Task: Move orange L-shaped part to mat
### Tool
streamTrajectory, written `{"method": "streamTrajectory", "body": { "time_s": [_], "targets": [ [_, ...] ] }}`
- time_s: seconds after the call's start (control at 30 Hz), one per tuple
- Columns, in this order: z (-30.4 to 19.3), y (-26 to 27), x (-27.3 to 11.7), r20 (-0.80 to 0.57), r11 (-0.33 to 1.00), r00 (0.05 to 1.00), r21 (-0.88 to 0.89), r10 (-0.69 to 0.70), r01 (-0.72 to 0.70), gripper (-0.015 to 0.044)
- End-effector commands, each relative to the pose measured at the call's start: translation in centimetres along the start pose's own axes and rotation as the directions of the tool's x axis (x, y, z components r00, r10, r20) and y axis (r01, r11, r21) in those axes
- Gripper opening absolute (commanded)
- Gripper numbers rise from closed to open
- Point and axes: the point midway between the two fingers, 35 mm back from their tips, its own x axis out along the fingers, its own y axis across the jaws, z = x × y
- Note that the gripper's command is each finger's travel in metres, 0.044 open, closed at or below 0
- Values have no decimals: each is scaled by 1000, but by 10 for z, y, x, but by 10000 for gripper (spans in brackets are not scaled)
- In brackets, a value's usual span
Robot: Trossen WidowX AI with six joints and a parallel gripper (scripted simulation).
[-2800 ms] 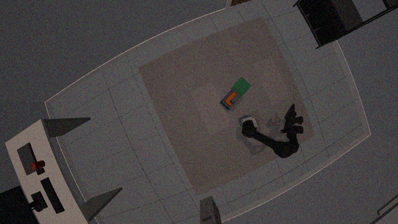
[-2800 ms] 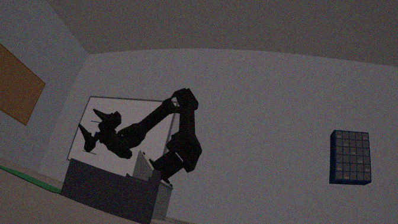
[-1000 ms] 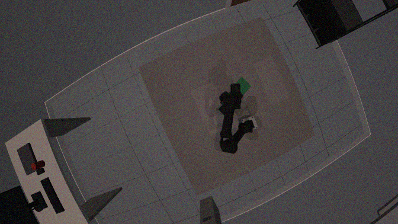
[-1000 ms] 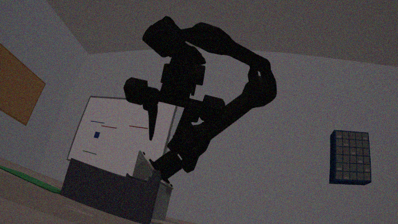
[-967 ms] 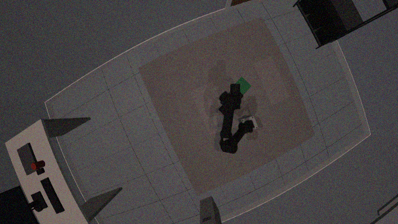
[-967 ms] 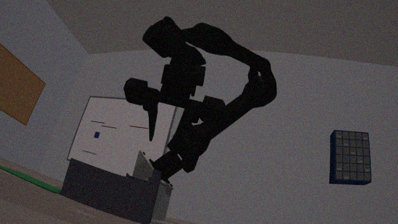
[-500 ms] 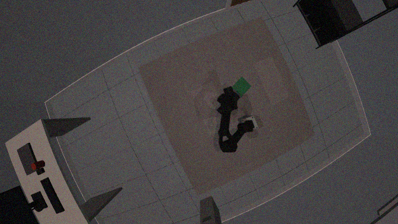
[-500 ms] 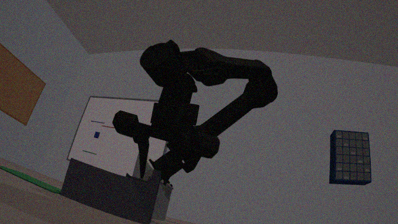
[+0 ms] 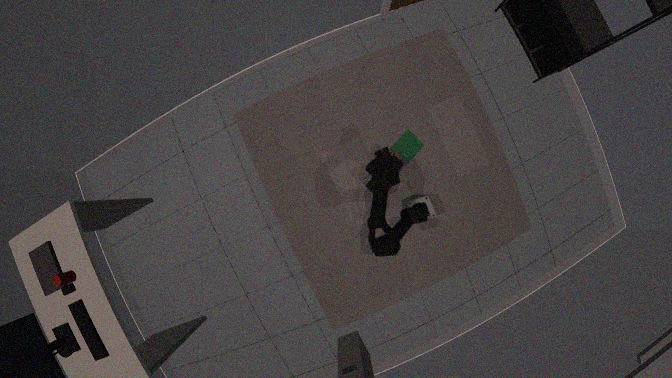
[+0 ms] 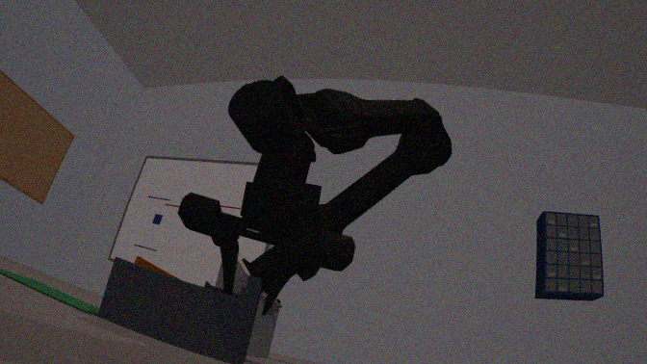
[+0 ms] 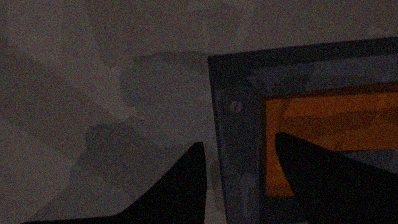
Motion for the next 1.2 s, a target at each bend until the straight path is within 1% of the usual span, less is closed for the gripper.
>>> {"method": "streamTrajectory", "body": {
  "time_s": [0.0, 0.37, 0.9, 1.17],
  "targets": [
    [-1, 0, 8, -4, 1000, 1000, 10, 7, -7, 180],
    [-2, 1, 23, -3, 1000, 1000, 10, 9, -9, 180],
    [-1, 3, 21, 1, 1000, 1000, 2, 10, -10, 180],
    [-2, 12, 9, -3, 1000, 1000, 9, 9, -9, 180]
  ]
}}
